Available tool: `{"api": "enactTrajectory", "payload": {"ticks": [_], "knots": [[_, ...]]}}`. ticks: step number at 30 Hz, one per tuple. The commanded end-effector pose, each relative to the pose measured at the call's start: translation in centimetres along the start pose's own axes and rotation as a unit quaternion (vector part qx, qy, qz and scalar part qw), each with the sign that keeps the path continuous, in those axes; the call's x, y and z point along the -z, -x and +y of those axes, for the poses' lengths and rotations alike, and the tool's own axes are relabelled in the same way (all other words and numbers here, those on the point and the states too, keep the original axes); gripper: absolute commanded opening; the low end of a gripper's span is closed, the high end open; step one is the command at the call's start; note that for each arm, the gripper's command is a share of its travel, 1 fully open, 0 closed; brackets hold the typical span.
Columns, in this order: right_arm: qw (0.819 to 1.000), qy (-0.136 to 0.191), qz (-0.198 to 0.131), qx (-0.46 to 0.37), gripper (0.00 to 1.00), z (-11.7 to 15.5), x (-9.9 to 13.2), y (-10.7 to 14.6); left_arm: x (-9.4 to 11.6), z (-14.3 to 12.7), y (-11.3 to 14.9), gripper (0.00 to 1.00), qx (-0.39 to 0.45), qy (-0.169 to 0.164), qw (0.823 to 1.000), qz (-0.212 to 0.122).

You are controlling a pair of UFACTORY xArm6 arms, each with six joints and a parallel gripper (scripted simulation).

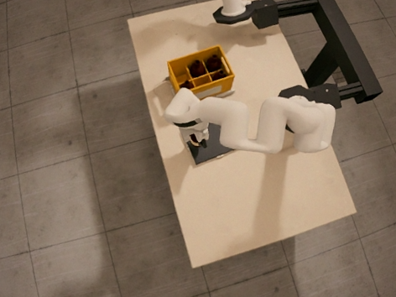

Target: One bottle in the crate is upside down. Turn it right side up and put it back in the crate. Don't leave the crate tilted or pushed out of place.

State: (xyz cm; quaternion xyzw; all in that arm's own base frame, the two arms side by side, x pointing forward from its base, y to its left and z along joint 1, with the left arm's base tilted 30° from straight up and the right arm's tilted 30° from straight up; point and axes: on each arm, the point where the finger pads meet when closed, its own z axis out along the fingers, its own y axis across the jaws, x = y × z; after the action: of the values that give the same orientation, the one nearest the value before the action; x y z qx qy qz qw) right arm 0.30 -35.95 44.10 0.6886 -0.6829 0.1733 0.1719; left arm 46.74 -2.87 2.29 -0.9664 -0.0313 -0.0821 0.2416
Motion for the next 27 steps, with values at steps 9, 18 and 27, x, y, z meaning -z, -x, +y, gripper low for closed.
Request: {"api": "enactTrajectory", "payload": {"ticks": [9,18,27], "knots": [[1.0,0.0,0.002,0.0,1.0,0.0,0.2,-0.1,0.1,0.0,0.7,0.86,0.0,0.001,1.0,0.002],[1.0,0.0,0.002,0.0,1.0,0.0,0.2,-0.1,0.1,0.0,1.8,0.86,0.0,0.001,1.0,0.002],[1.0,0.0,0.002,0.0,1.0,0.0,0.2,-0.1,-0.1,0.0,2.8,0.86,0.0,0.001,1.0,0.002]]}}
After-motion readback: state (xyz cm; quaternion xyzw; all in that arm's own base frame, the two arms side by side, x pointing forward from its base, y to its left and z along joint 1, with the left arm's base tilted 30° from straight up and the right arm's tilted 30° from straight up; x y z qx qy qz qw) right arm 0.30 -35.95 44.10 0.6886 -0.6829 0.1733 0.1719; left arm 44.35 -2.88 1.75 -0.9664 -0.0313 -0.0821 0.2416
